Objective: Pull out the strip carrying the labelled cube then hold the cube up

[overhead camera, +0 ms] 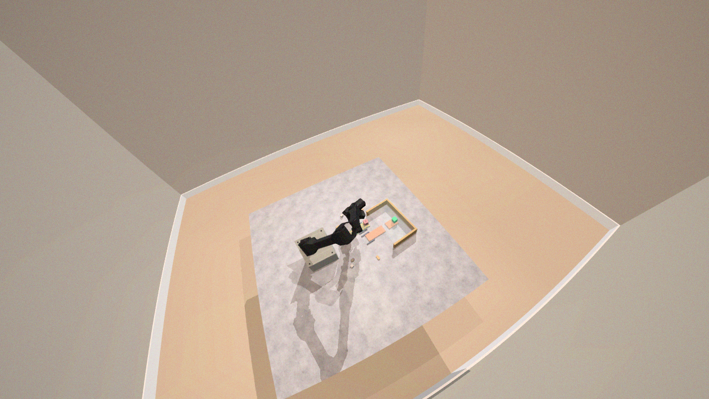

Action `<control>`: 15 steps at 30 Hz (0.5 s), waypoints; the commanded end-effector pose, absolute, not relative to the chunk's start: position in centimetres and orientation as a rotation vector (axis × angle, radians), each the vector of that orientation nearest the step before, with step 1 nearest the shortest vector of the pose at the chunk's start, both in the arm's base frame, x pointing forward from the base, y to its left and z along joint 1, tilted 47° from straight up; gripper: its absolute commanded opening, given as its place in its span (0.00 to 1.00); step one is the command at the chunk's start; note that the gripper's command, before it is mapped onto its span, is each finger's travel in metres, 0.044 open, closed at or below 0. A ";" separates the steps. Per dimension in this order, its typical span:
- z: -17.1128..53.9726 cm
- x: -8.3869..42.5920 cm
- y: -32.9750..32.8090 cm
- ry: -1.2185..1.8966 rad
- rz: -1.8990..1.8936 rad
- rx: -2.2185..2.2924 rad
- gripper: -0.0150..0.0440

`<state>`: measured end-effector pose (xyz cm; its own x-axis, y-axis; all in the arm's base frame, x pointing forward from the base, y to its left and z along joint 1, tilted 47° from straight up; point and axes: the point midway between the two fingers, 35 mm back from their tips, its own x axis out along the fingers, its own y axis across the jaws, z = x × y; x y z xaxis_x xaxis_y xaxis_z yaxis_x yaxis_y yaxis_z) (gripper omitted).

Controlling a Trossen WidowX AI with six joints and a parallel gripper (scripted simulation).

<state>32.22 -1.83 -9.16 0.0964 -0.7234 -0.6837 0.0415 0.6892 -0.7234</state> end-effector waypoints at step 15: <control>-9.0 38.4 -0.1 1.369 -0.624 -0.622 1.00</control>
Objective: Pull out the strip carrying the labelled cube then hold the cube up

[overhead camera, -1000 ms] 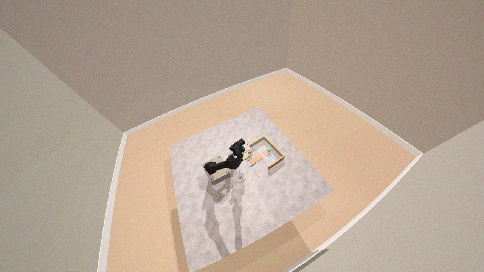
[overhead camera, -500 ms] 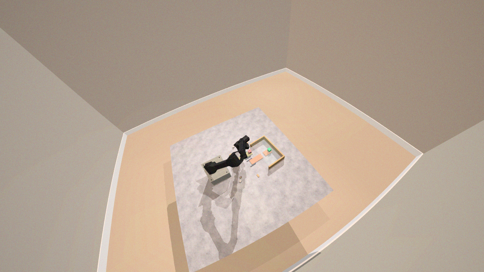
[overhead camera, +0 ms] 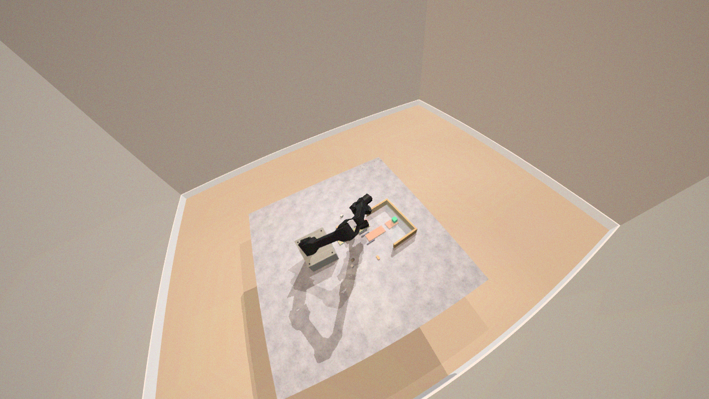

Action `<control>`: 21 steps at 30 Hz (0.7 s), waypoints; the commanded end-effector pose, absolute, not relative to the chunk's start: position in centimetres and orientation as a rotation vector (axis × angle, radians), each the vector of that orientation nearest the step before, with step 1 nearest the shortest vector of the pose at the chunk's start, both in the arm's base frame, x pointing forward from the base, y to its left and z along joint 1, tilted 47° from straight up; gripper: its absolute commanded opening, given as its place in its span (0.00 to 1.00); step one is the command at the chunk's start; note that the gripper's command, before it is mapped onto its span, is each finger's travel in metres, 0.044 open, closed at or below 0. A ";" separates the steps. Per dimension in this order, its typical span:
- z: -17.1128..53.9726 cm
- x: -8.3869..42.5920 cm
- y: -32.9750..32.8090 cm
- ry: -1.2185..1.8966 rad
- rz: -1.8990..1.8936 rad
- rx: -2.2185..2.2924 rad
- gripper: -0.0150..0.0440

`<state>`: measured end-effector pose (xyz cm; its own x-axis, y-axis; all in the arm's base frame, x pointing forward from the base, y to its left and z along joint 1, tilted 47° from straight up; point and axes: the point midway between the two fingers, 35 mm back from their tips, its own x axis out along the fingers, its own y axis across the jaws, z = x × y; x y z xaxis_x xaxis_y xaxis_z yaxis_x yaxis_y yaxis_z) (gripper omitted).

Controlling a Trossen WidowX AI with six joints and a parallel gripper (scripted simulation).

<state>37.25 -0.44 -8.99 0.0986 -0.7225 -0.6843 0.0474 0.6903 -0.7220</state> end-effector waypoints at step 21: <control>-10.3 41.3 -0.5 1.368 -0.624 -0.621 0.68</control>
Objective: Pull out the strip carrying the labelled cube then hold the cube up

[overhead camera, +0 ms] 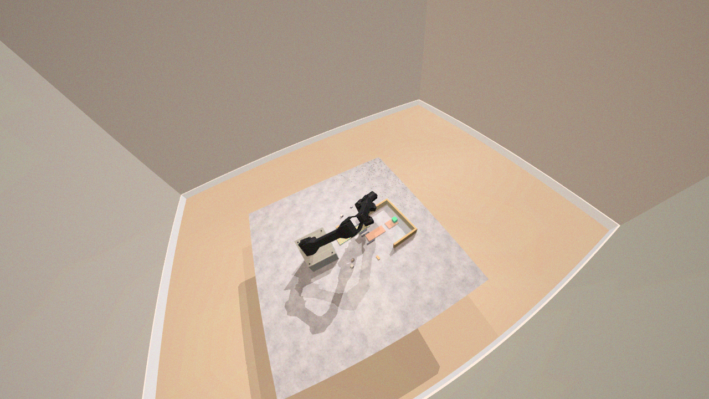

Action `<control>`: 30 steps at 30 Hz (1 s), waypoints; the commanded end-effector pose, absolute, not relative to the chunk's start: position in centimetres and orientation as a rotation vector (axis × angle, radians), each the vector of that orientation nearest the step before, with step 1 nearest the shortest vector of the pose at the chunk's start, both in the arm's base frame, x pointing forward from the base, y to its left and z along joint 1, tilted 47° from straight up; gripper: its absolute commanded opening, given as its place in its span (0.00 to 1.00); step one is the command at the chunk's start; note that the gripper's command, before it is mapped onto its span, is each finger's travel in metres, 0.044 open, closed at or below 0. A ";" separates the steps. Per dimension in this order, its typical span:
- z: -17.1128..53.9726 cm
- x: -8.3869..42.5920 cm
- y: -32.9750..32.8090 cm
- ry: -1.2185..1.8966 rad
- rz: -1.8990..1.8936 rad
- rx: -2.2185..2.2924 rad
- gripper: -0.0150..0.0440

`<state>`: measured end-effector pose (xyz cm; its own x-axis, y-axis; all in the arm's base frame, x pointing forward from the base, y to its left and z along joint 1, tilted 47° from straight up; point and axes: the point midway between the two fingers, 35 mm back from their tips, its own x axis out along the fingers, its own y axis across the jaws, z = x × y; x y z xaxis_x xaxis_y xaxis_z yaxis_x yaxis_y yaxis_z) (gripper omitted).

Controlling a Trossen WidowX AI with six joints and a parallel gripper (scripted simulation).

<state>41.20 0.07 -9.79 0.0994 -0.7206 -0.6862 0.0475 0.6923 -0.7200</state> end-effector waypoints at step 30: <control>-12.7 41.6 -3.1 1.368 -0.627 -0.616 0.54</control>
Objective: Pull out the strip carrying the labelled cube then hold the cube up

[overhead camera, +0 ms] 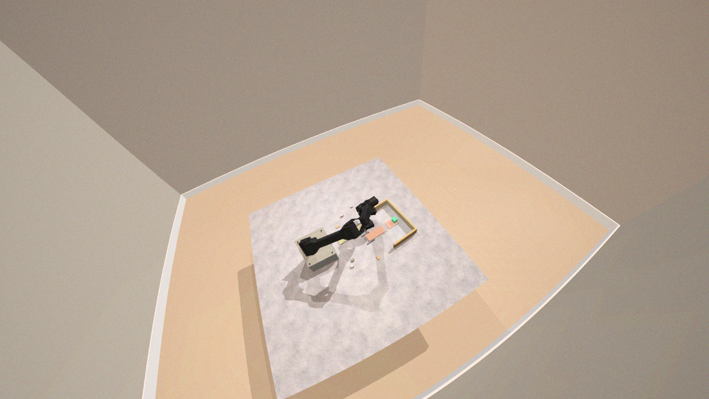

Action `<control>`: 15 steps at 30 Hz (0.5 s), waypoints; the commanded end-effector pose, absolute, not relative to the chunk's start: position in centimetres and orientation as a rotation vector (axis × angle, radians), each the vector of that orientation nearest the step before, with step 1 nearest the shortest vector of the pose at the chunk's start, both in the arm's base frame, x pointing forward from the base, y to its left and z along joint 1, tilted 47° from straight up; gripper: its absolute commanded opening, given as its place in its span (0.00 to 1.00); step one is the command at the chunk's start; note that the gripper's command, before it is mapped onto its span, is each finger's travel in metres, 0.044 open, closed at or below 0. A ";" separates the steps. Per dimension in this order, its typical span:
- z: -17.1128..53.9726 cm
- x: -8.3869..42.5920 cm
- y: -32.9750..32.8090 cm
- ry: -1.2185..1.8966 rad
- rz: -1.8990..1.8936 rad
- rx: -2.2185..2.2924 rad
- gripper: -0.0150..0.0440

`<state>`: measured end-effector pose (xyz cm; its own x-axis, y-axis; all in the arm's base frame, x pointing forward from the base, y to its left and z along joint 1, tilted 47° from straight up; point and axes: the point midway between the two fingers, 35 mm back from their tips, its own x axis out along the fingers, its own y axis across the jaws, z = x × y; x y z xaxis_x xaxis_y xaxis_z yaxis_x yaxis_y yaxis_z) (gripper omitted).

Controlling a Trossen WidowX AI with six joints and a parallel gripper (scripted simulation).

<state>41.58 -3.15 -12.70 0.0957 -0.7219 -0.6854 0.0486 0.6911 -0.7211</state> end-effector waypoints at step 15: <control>-12.2 40.8 -2.7 1.368 -0.626 -0.617 0.25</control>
